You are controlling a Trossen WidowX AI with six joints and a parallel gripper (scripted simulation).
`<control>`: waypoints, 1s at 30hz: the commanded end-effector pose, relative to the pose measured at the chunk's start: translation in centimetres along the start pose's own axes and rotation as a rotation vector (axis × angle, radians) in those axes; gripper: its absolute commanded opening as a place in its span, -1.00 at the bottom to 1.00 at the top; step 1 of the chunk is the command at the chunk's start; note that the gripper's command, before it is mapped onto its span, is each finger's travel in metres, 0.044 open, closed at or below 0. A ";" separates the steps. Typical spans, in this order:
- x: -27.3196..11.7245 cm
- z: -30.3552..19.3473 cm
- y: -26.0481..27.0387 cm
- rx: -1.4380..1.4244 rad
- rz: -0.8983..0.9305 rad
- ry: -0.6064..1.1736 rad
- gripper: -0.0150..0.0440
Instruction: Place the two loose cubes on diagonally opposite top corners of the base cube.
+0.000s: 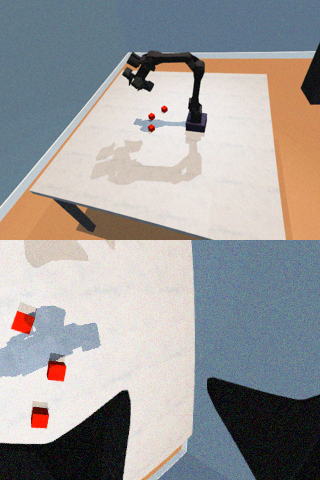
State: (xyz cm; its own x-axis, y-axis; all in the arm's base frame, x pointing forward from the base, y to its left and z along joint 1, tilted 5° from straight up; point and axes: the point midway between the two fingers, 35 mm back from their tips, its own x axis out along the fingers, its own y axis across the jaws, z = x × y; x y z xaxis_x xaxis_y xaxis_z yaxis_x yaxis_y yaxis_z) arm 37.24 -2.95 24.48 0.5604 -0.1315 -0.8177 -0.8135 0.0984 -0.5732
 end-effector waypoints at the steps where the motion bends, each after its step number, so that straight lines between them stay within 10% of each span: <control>1: 4.6 -1.5 3.4 0.131 0.204 0.021 0.41; 11: 11.6 -4.6 12.5 0.453 0.648 0.106 0.41; 30: 16.6 -4.4 16.5 0.459 0.656 0.108 0.41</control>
State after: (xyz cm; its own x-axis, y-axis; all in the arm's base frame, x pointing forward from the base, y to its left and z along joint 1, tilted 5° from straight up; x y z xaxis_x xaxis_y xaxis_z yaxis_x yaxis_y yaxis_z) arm 32.41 -7.81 2.61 -0.0502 -0.0005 -0.9987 -0.8160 0.5766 0.0408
